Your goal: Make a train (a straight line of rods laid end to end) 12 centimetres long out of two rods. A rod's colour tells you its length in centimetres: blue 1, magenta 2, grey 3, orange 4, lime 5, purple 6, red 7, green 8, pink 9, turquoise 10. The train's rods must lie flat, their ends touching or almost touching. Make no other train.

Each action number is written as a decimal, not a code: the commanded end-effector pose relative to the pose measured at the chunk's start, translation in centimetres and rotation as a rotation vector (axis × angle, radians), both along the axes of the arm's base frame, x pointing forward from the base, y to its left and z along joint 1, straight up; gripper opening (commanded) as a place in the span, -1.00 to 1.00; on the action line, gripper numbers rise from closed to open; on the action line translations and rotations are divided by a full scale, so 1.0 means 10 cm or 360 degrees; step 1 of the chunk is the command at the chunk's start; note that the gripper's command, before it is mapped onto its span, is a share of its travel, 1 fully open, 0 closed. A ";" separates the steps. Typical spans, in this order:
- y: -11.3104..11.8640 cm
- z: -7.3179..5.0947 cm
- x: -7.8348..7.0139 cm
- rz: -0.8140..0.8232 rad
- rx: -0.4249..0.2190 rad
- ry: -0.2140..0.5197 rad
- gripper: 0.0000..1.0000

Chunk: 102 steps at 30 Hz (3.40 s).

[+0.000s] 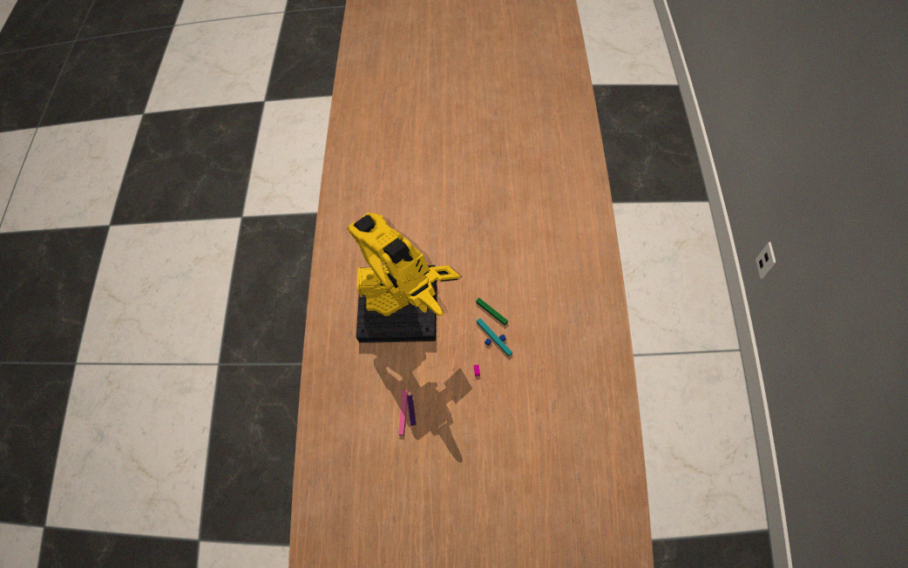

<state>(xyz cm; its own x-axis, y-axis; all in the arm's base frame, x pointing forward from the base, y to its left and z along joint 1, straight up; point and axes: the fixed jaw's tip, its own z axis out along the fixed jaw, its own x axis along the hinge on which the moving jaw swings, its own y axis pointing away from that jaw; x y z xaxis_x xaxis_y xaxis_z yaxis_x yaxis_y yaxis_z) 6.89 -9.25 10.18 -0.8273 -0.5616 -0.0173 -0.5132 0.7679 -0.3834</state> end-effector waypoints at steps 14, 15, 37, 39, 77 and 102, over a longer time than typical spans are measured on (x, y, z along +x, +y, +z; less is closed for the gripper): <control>-0.13 -0.03 -0.29 -0.0425 0.0027 0.0020 1.00; -0.13 -0.03 -0.29 -0.0425 0.0027 0.0020 1.00; -0.14 -0.03 -0.28 -0.0424 0.0027 0.0020 1.00; -0.14 -0.03 -0.28 -0.0424 0.0027 0.0020 1.00; -0.15 -0.03 -0.28 -0.0424 0.0022 0.0018 1.00; -0.16 -0.03 -0.27 -0.0401 0.0025 0.0027 0.98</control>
<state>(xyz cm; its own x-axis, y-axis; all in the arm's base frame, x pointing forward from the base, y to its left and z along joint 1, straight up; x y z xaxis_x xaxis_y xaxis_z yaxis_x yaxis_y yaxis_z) 4.16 -10.73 10.07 -0.9463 -0.3229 -0.0154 -0.2944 0.8805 -0.3716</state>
